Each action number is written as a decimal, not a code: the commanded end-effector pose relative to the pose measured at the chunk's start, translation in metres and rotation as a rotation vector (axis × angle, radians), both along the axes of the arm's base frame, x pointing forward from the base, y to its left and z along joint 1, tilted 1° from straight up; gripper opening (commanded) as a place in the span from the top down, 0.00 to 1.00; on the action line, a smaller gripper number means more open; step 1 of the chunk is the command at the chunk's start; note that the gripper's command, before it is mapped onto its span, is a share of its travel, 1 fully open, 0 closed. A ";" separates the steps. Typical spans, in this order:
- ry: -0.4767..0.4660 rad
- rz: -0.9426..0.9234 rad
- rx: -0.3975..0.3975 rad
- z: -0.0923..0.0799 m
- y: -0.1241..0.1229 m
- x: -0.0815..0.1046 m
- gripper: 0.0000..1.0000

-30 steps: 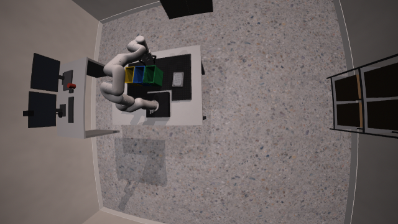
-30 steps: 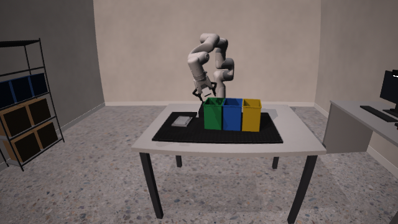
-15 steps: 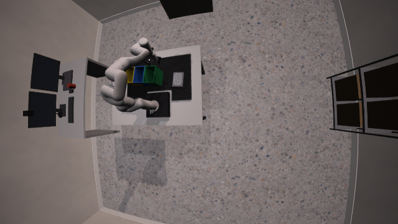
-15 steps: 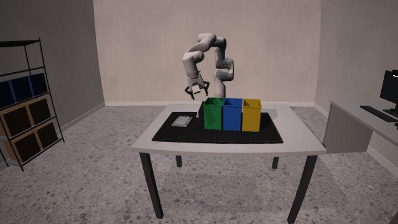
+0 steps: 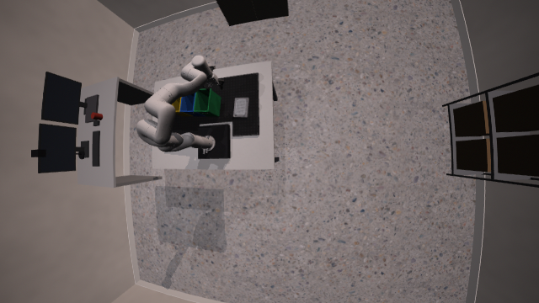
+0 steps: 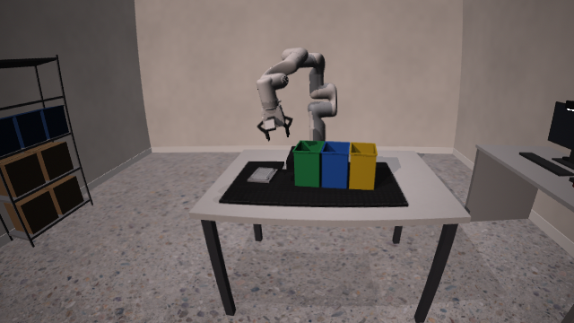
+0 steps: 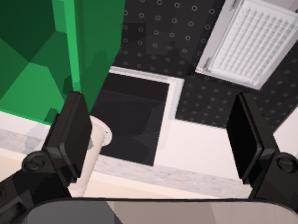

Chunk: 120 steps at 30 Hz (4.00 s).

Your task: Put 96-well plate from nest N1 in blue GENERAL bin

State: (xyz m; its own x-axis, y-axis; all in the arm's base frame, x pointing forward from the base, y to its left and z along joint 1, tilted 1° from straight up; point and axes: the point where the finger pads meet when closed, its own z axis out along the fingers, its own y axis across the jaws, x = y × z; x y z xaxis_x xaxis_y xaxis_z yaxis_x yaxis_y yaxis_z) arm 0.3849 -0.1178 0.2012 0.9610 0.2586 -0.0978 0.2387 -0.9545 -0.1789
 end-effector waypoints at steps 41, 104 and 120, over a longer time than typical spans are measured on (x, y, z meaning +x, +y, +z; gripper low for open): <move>-0.132 -0.205 -0.152 0.008 -0.118 -0.059 0.00; -0.132 -0.205 -0.152 -0.075 -0.117 -0.059 0.00; -0.132 -0.205 -0.152 -0.098 -0.117 -0.059 0.00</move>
State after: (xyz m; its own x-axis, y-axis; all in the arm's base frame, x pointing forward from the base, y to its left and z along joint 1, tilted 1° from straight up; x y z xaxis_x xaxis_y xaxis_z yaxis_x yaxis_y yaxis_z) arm 0.3244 -0.2341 0.1076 0.9988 0.0493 0.0048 0.0493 -0.9987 -0.0104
